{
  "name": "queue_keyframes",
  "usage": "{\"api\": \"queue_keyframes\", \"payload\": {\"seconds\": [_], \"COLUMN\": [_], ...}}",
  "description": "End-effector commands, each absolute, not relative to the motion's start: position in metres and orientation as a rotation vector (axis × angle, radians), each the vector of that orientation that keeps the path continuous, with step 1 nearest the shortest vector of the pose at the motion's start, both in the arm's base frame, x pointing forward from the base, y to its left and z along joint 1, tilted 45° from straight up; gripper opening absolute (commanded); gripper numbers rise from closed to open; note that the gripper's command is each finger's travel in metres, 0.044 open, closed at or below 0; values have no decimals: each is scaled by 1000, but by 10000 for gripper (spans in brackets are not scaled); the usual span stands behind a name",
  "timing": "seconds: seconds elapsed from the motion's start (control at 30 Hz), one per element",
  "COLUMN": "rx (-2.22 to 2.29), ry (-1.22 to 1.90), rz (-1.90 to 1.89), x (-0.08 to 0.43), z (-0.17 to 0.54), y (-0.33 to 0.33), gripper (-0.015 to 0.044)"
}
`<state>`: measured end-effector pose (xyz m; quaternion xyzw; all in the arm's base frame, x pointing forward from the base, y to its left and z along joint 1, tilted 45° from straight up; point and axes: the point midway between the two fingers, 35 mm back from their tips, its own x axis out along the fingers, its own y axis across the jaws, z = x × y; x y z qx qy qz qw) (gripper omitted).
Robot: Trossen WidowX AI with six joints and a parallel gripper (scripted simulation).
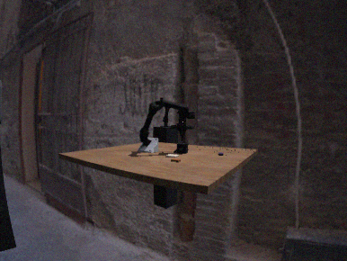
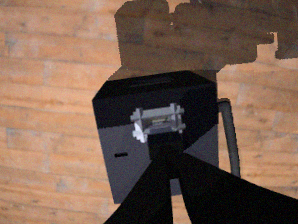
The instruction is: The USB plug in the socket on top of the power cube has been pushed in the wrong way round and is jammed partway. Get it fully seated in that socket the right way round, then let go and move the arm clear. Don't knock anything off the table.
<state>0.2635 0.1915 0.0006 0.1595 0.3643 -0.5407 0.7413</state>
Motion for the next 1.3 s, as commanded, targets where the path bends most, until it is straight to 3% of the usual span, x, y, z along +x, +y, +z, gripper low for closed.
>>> {"api": "queue_keyframes", "payload": {"seconds": [0.0,1.27], "rx": [345,344], "ry": [799,799], "rz": [-1180,-1180], "x": [264,264], "z": [0,-3], "y": [191,188], "gripper": [0,0]}}
